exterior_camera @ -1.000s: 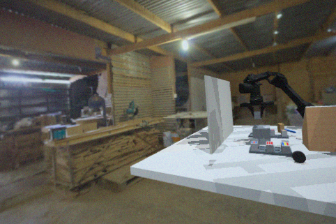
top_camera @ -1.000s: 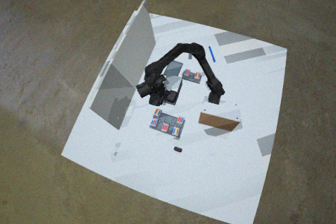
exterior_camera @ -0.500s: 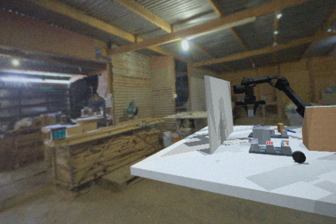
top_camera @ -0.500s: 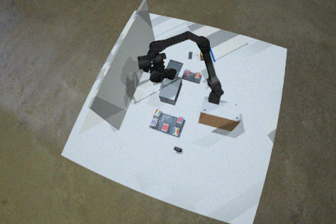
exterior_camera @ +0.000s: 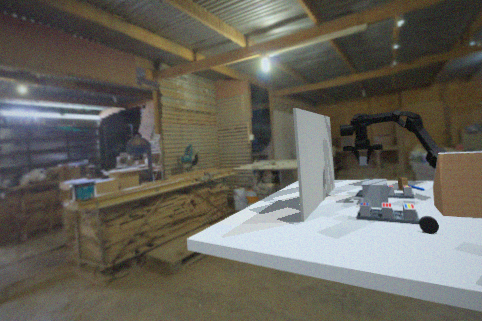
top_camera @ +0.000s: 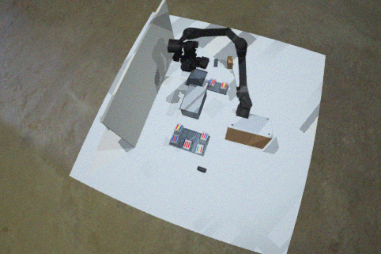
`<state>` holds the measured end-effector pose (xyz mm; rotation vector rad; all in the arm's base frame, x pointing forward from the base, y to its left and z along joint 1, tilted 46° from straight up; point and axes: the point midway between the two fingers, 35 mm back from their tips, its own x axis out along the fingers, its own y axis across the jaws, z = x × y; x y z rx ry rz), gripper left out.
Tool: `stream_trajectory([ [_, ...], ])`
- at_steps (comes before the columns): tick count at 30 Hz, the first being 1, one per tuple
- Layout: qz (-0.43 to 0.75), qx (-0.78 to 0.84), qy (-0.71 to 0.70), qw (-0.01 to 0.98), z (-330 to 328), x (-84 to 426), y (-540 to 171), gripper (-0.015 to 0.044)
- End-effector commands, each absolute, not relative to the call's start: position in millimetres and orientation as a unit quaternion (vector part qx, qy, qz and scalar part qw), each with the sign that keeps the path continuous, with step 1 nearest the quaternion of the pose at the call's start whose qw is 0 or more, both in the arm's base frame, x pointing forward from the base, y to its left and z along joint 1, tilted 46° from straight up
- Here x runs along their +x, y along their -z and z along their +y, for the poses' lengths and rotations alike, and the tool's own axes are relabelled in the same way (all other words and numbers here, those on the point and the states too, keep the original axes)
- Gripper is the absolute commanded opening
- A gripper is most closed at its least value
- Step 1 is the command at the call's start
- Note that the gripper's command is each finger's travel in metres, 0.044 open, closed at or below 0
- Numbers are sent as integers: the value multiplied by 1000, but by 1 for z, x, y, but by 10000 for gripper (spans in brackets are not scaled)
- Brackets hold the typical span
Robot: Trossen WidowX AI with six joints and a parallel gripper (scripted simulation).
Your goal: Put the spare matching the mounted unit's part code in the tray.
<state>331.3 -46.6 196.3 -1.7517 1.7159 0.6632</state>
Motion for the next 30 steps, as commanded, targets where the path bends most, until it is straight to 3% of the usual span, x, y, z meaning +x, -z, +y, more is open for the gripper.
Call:
stream_trajectory([
  [1,645,-663,-241,292,-64,324,-217,0],
  [30,645,-662,-243,294,-78,328,-203,0],
])
